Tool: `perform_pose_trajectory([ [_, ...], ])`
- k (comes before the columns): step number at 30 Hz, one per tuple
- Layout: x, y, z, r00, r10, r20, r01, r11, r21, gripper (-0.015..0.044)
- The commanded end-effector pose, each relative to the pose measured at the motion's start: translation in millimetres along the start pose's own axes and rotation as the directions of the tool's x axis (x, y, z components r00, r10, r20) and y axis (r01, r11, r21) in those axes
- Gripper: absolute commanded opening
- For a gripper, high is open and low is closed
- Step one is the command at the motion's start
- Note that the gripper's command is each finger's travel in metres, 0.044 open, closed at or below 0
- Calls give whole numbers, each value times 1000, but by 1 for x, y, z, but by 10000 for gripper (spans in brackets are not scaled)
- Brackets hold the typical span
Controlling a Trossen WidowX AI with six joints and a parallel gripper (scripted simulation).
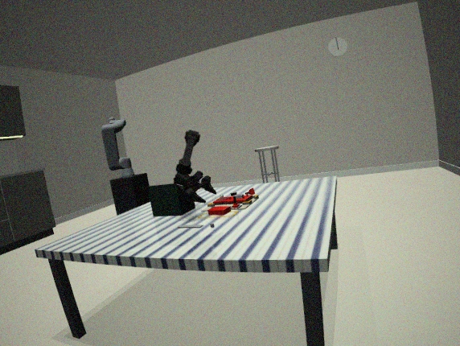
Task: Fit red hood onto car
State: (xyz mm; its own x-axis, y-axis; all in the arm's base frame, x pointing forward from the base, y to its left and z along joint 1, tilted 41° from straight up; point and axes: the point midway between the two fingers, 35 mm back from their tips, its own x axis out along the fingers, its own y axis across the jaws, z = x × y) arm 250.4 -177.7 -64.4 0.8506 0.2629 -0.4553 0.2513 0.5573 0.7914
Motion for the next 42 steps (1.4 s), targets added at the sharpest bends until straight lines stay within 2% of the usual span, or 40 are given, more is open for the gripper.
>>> perform_pose_trajectory([
  [1,-26,10,5,999,34,3,-21,534,845,440],
  [6,-33,13,6,999,38,7,-16,251,968,440],
  [10,-38,14,7,999,42,10,-10,9,1000,440],
  [11,-15,3,2,1000,6,0,-4,806,591,440],
  [22,-15,3,2,1000,6,0,-4,806,591,440],
  [28,-15,3,2,1000,6,0,-4,806,591,282],
  [30,-12,2,3,1000,-5,-27,19,820,572,335],
  [34,7,-1,7,980,-62,-190,141,888,438,440],
  [38,21,7,8,922,-117,-370,222,941,256,440],
  [42,28,21,8,831,-162,-532,233,970,69,440],
])
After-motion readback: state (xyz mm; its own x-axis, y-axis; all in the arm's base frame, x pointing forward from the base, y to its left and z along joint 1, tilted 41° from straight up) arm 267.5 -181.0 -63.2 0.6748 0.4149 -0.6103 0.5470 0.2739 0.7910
